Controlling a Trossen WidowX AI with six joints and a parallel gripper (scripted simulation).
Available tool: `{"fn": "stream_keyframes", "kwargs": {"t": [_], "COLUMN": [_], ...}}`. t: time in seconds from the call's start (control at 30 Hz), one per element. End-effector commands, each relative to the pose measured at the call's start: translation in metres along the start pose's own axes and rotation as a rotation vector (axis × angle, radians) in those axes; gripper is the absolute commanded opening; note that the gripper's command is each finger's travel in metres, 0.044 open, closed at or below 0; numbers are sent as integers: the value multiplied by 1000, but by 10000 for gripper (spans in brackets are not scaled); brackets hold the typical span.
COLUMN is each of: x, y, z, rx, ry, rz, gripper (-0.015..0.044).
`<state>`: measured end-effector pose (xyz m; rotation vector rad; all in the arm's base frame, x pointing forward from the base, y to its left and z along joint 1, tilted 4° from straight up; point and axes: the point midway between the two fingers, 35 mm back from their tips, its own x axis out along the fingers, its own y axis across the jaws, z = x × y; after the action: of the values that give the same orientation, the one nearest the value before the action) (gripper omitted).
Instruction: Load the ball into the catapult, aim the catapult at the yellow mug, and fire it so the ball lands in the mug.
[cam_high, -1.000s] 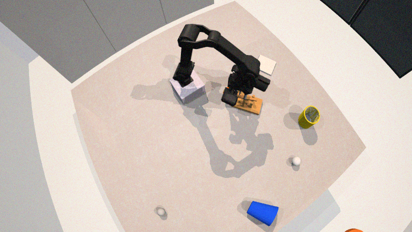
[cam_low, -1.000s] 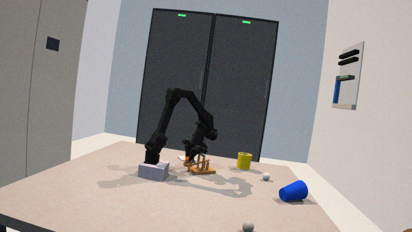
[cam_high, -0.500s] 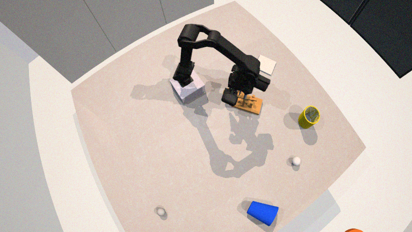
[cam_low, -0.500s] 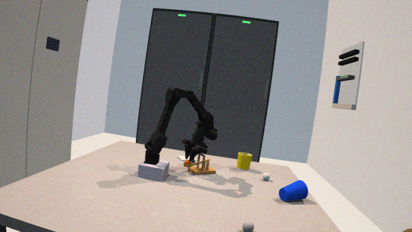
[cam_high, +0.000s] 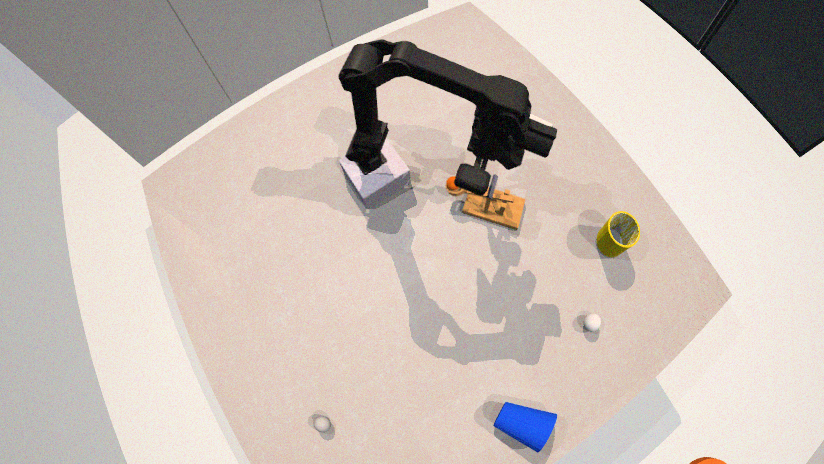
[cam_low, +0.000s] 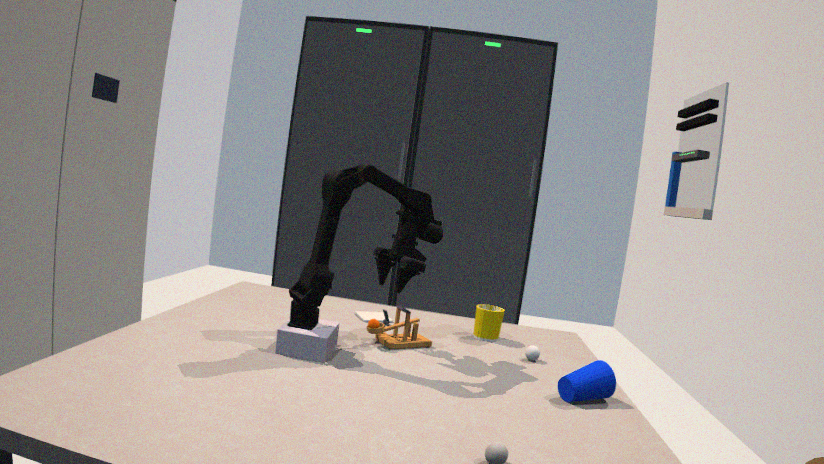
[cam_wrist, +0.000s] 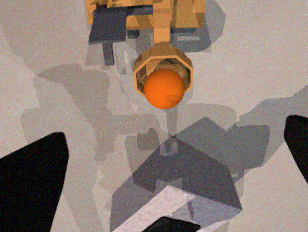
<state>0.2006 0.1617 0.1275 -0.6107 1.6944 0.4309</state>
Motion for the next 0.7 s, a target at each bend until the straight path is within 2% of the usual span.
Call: {"fn": "stream_keyframes", "kwargs": {"t": [0.0,0.3,0.67], "x": [-11,-61,-139], "y": [2,2,-3], "z": [38,134,234], "rx": [-15,-41,-69], "ry": [-108,-423,-808], "rz": [12,25,15], "gripper": [440,440,440]}}
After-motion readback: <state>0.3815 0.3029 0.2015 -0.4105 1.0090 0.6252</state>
